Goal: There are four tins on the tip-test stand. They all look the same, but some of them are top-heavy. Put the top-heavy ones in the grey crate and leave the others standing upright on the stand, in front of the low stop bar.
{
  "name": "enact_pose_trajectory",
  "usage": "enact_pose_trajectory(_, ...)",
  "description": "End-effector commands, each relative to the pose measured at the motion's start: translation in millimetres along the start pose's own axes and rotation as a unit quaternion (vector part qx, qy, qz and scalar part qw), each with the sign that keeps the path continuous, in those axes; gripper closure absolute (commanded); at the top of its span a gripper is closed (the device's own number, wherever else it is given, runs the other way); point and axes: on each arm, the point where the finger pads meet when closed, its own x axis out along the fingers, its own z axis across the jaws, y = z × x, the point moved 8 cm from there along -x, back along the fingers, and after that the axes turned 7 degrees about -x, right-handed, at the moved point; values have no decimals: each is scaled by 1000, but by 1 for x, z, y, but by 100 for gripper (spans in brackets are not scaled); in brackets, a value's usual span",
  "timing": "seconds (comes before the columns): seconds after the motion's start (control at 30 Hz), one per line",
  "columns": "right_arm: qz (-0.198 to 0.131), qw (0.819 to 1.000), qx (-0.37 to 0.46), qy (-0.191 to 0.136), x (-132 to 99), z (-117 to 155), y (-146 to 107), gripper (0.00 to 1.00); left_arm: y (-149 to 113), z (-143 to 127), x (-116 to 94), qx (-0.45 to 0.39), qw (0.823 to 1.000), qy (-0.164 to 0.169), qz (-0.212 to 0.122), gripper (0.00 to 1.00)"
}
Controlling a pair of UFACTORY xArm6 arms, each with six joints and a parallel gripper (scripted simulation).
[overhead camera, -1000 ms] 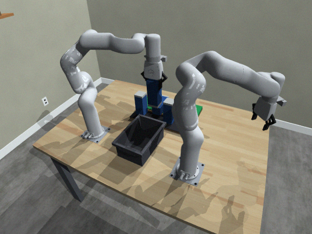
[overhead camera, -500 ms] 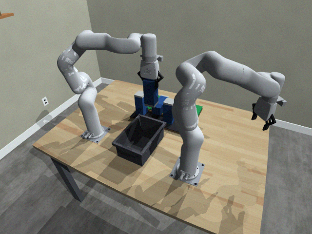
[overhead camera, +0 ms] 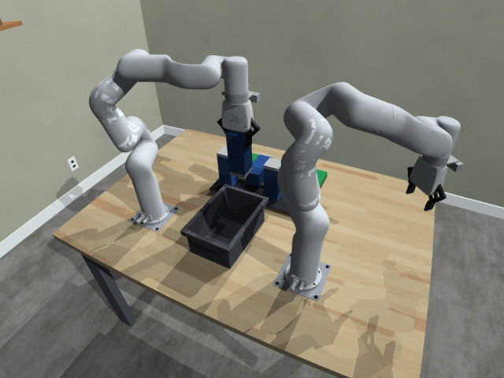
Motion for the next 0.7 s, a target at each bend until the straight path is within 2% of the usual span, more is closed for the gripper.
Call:
enact_pose_trajectory(0.0,2,1000,0,0,-2,0,1,0,-9,-1,-2,2,1000,-3,1,100)
enact_pose_trajectory(0.67,2,1000,0,0,-2,0,1,0,-50,-8,-2,7,1000,-2,2,100)
